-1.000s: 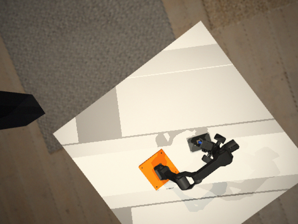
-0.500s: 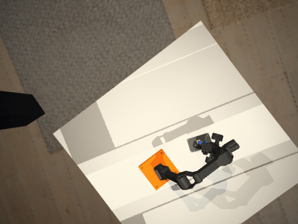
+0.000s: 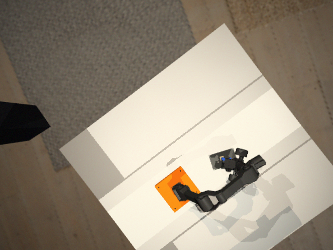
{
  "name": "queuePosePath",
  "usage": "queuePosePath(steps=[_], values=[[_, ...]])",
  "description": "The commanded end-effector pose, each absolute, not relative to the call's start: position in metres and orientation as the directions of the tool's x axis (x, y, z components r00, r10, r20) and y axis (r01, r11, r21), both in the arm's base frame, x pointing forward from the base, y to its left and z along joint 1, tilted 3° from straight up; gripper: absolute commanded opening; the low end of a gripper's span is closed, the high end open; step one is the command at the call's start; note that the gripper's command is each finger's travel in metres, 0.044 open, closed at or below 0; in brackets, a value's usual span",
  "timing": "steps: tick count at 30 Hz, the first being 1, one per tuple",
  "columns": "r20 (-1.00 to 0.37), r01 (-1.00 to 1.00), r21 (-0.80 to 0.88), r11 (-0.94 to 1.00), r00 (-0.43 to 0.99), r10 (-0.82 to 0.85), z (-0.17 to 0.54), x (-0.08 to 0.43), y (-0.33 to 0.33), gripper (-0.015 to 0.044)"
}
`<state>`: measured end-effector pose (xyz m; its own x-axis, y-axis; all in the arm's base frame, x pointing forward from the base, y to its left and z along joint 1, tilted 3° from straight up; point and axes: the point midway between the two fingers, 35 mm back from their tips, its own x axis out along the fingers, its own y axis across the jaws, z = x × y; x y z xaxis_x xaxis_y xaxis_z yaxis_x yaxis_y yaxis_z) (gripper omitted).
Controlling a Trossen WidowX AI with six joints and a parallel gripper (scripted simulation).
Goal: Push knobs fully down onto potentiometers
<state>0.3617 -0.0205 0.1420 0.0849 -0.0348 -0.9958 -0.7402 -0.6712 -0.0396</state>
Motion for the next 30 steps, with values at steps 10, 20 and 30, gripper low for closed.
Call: queuePosePath(steps=[10, 20, 30], values=[[-0.996, -0.737, -0.032, -0.675, 0.078, -0.038, 0.1331, 0.3613, -0.0212, 0.0], [-0.996, -0.737, -0.032, -0.675, 0.078, -0.038, 0.1307, 0.3615, -0.0213, 0.0], [-0.996, -0.737, -0.032, -0.675, 0.078, -0.038, 0.1281, 0.3617, -0.0214, 0.0]])
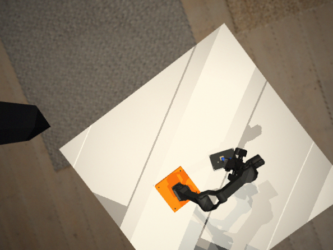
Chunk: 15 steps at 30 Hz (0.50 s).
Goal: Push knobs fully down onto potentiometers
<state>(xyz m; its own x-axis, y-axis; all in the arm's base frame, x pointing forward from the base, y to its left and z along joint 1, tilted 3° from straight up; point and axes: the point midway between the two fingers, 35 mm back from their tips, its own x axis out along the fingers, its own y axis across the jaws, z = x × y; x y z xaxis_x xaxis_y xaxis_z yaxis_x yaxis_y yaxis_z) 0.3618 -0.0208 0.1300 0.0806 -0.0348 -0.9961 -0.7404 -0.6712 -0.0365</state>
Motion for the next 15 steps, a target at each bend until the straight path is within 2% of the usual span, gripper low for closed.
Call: queuePosePath(steps=[1, 15], values=[[-0.996, -0.737, -0.032, -0.675, 0.078, -0.038, 0.1278, 0.3618, -0.0214, 0.0], [-0.996, -0.737, -0.032, -0.675, 0.078, -0.038, 0.1274, 0.3618, -0.0214, 0.0]])
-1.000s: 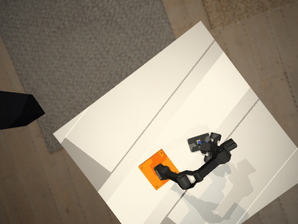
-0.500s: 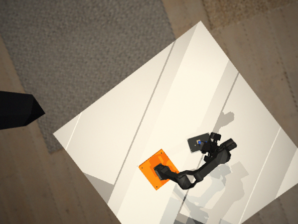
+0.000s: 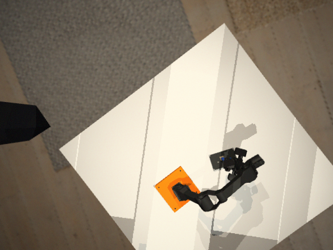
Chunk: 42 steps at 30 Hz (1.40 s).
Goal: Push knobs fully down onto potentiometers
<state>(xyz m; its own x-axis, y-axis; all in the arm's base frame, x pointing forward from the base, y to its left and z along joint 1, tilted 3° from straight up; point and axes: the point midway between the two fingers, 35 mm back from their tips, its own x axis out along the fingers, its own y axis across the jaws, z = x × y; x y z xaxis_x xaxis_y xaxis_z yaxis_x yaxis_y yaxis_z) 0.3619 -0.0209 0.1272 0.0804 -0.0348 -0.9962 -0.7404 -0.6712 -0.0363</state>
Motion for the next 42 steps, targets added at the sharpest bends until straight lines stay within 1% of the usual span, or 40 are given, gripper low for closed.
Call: queuePosePath(steps=[1, 42], values=[[-0.996, -0.737, -0.032, -0.675, 0.078, -0.038, 0.127, 0.362, -0.021, 0.0], [-0.996, -0.737, -0.032, -0.675, 0.078, -0.038, 0.112, 0.363, -0.022, 0.0]])
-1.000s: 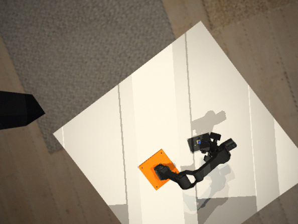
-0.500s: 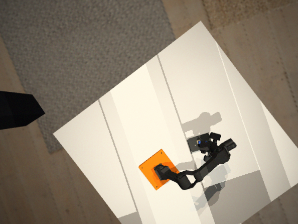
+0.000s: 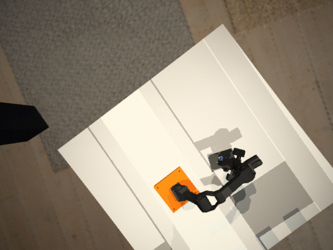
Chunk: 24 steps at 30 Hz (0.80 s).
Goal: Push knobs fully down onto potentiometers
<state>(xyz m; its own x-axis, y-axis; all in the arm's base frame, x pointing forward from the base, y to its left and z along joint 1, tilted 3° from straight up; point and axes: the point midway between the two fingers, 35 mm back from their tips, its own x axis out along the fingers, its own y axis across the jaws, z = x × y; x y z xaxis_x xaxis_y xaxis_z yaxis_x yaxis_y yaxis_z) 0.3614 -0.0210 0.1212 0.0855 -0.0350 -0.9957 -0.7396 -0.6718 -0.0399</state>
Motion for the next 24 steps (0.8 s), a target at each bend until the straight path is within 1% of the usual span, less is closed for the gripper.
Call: queuePosePath(steps=[1, 24], values=[[-0.996, -0.737, -0.032, -0.675, 0.078, -0.038, 0.112, 0.363, -0.022, 0.0], [-0.996, -0.737, -0.032, -0.675, 0.078, -0.038, 0.099, 0.364, -0.023, 0.0]])
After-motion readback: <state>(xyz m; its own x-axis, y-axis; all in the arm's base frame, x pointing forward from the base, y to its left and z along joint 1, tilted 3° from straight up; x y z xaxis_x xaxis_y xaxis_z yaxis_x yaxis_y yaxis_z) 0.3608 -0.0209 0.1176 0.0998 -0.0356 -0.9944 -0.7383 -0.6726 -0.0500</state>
